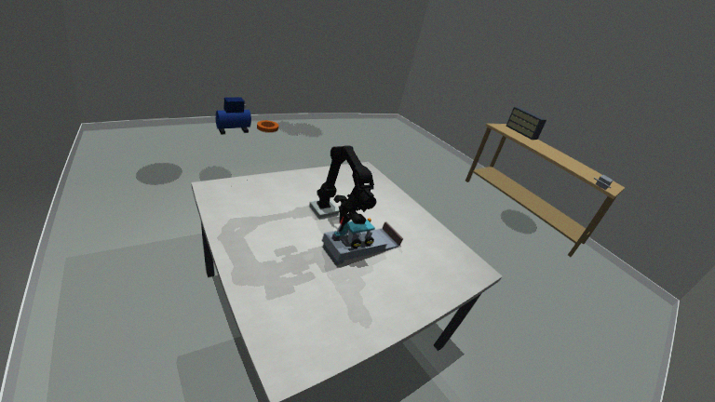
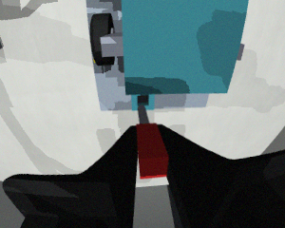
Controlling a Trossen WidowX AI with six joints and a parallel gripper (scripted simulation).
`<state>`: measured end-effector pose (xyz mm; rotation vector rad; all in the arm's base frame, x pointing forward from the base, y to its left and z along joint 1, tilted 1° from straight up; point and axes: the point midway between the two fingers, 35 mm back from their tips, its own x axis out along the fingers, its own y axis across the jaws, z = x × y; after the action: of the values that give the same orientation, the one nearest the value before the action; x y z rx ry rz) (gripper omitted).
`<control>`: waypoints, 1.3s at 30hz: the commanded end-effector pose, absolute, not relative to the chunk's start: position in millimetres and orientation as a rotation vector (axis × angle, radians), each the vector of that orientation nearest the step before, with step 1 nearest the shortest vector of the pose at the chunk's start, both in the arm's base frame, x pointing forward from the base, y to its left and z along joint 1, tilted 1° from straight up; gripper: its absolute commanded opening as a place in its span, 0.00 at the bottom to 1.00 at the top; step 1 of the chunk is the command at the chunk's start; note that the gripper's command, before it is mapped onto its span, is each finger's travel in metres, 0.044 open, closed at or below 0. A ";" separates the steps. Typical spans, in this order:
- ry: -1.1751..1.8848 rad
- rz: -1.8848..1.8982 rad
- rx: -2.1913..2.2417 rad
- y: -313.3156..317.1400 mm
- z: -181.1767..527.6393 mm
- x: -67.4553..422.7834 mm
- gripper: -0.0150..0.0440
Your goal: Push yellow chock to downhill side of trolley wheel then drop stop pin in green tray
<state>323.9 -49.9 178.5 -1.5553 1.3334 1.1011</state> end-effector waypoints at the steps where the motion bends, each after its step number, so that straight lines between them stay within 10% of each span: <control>1: 1.333 1.087 -1.558 -50.9 183.0 325.6 0.25; 39: 1.339 1.089 -1.559 -88.9 181.3 273.5 0.25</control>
<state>284.2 -87.9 180.2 -1.5528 1.3500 1.0921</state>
